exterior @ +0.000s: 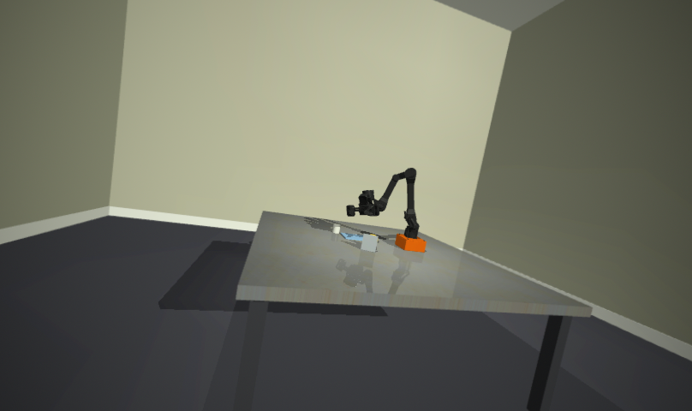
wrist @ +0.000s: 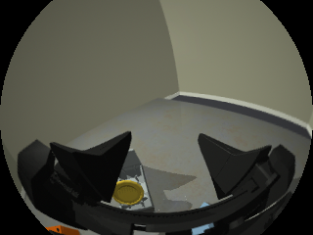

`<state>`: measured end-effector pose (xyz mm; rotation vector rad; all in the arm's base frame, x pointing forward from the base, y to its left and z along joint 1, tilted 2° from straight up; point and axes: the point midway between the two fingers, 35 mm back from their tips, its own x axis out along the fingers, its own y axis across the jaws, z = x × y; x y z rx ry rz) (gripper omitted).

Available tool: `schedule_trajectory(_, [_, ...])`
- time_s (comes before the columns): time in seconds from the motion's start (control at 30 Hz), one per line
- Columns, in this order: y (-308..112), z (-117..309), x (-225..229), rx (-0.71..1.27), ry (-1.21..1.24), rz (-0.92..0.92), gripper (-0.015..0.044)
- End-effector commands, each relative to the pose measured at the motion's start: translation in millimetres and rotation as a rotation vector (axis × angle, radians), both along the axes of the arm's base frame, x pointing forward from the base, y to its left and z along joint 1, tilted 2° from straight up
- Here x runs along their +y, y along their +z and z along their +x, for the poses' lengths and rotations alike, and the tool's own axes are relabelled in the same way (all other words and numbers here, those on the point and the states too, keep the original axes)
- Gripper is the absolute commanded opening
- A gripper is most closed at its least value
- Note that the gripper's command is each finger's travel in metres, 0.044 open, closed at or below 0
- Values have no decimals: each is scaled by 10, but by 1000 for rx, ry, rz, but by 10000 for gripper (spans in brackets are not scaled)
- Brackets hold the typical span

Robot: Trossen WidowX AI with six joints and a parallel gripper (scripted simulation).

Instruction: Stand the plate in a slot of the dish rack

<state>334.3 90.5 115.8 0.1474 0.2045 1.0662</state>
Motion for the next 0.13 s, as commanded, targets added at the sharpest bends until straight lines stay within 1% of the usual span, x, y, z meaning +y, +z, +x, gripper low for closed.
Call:
schedule_trajectory(0.0, [15, 168, -46, 55, -63, -23, 400])
schedule_trajectory(0.1, [11, 289, -95, 120, -120, -47, 400])
